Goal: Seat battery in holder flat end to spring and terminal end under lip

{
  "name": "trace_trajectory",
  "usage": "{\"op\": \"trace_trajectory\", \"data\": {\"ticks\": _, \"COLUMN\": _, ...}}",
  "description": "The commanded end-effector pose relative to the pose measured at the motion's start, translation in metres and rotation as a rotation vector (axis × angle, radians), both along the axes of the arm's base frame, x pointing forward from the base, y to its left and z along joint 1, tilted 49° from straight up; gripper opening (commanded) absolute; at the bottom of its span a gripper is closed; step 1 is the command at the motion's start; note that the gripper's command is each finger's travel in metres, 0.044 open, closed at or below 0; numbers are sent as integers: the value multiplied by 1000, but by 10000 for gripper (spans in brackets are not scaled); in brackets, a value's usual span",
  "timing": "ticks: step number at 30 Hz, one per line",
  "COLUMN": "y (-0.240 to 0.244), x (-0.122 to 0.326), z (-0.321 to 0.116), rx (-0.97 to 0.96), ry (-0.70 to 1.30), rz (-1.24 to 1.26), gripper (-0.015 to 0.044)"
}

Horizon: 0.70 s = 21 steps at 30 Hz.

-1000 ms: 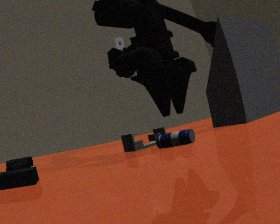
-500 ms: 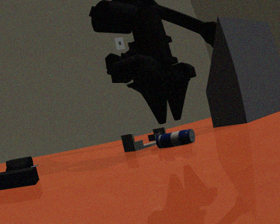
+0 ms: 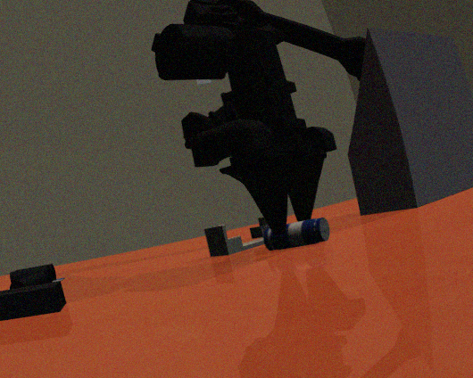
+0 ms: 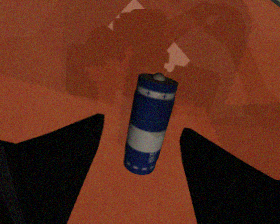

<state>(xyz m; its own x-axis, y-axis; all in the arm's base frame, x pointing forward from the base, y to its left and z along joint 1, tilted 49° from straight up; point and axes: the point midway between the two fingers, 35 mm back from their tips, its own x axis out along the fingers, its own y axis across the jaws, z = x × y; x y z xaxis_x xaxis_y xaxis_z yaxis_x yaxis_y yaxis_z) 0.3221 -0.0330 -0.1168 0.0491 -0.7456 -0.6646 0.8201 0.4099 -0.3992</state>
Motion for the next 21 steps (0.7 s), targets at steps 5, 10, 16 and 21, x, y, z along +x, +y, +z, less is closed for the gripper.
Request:
{"op": "trace_trajectory", "data": {"ticks": 5, "y": -11, "x": -3, "z": -9, "rx": -9, "ry": 11, "rz": 2, "gripper": 242}}
{"op": "trace_trajectory", "data": {"ticks": 10, "y": -12, "x": -3, "z": -9, "rx": -9, "ry": 11, "rz": 2, "gripper": 163}}
{"op": "trace_trajectory", "data": {"ticks": 16, "y": -12, "x": -3, "z": -9, "rx": -9, "ry": 11, "rz": 2, "gripper": 84}}
{"op": "trace_trajectory", "data": {"ticks": 21, "y": -10, "x": -3, "z": -9, "rx": -9, "ry": 11, "rz": 2, "gripper": 80}}
